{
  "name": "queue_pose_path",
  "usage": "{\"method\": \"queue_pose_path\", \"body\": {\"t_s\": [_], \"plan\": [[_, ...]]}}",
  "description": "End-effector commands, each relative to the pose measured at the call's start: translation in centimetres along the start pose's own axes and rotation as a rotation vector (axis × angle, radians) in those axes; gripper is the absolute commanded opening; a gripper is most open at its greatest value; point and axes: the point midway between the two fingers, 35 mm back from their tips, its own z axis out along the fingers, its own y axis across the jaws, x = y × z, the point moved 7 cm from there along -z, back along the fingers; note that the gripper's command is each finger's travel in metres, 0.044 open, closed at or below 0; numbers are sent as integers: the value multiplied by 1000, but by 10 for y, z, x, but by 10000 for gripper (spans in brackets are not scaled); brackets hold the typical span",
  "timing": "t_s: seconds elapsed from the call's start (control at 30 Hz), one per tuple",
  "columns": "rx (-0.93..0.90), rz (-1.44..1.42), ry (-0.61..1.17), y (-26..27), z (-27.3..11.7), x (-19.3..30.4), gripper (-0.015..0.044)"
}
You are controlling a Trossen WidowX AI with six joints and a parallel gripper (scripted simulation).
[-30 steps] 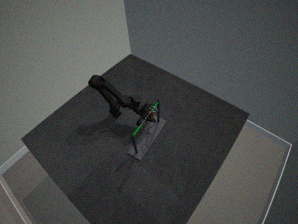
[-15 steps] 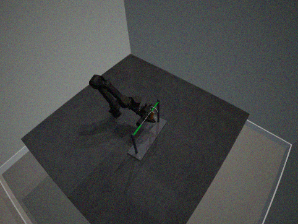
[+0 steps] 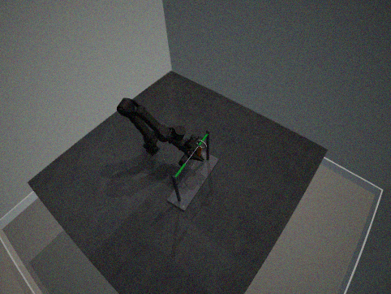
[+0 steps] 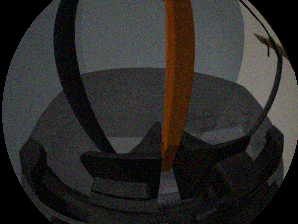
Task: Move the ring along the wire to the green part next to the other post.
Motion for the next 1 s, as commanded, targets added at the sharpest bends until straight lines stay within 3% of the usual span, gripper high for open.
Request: {"method": "queue_pose_path", "body": {"t_s": [0.0, 0.1, 0.97], "plan": [[0, 0, 0, 0, 0, 0, 86], [0, 0, 0, 0, -1, 0, 160], [2, 5, 3, 1, -45, -1, 160]]}}
